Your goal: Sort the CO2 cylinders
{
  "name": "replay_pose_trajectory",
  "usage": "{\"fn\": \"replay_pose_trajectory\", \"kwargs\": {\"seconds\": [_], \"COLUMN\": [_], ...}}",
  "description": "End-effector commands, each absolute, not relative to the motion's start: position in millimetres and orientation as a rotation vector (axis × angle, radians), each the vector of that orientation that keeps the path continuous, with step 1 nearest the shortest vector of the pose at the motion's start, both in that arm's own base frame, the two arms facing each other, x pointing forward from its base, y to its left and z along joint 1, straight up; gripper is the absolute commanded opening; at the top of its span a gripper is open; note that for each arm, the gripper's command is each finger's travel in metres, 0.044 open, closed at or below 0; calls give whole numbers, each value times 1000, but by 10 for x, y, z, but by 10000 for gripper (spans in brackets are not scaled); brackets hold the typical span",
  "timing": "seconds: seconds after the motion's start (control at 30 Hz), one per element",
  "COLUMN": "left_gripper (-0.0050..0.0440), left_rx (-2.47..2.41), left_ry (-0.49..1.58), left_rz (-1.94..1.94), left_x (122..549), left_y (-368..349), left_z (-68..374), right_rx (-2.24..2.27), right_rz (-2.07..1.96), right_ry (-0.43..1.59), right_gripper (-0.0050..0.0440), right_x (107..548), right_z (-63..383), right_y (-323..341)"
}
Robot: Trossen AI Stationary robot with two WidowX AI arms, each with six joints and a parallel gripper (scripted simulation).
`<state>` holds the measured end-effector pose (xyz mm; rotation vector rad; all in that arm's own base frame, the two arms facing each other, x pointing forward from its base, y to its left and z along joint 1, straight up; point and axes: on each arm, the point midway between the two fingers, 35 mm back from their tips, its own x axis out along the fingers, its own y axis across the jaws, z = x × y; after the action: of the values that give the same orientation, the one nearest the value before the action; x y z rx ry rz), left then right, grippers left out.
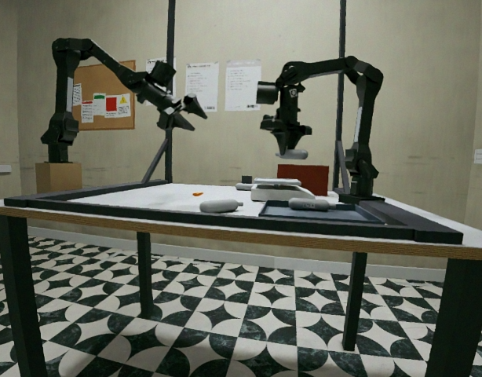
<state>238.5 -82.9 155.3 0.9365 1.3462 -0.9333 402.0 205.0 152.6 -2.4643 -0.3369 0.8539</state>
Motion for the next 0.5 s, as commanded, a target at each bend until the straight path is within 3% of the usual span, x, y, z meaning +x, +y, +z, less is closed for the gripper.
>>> {"fn": "replay_pose_trajectory", "kwargs": {"seconds": [0.0, 0.33, 0.47], "left_gripper": [-50, -50, -50], "left_rx": [947, 1104, 1291], "left_ry": [1326, 1193, 1013], "left_rz": [-928, -996, -1069], "left_x": [2292, 2265, 2264], "left_y": [-764, -770, -772], "left_z": [1607, 1604, 1604], "right_rx": [-2649, -2985, -3063], "right_rz": [801, 776, 768], "right_ry": [-433, -596, -636], "right_gripper": [440, 440, 440], "right_x": [4179, 4370, 4414], "right_z": [1610, 1503, 1476], "right_y": [2057, 2049, 2045]}}
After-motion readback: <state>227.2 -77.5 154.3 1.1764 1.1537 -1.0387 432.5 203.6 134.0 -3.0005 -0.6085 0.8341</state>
